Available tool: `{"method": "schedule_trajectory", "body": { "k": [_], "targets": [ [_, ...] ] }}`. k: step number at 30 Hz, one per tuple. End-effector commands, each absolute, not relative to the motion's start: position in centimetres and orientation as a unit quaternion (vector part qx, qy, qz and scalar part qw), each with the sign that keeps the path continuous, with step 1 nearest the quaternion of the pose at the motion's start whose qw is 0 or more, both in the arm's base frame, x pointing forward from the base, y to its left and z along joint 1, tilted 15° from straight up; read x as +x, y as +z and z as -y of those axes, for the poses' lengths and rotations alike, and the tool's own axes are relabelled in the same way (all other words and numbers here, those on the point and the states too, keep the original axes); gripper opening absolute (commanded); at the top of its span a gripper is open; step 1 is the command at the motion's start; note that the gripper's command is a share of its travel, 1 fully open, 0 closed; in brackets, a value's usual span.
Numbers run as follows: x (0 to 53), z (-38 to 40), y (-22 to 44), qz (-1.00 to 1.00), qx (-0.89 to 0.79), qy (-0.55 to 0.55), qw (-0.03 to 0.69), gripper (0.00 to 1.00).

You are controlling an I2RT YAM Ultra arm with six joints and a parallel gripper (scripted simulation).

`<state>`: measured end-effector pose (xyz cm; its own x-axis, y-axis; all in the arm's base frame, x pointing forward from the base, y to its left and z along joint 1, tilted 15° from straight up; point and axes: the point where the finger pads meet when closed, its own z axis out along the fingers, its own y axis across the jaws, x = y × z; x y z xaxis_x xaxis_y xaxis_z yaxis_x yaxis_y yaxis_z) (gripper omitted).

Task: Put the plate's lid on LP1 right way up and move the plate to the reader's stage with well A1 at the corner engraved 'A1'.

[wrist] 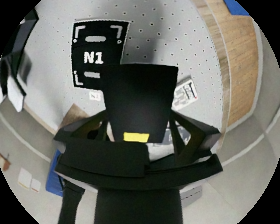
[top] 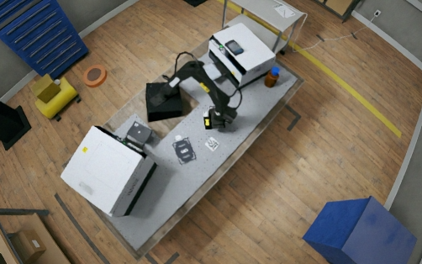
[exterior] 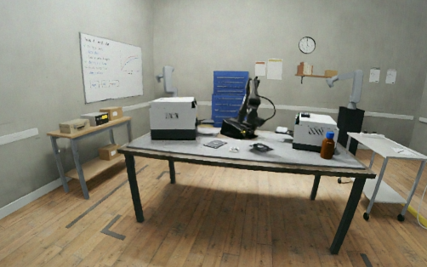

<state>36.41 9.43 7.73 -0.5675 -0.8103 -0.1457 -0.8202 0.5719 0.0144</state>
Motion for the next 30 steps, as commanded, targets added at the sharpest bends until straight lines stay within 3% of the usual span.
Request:
{"method": "schedule_trajectory", "body": {
  "k": [1, 30],
  "targets": [
    [36.9, -8.2, 7.6, -0.899, -0.430, 0.047, 0.066, 0.85],
    [37.8, -2.2, 6.4, -0.951, -0.295, 0.064, 0.065, 0.85]
  ]
}}
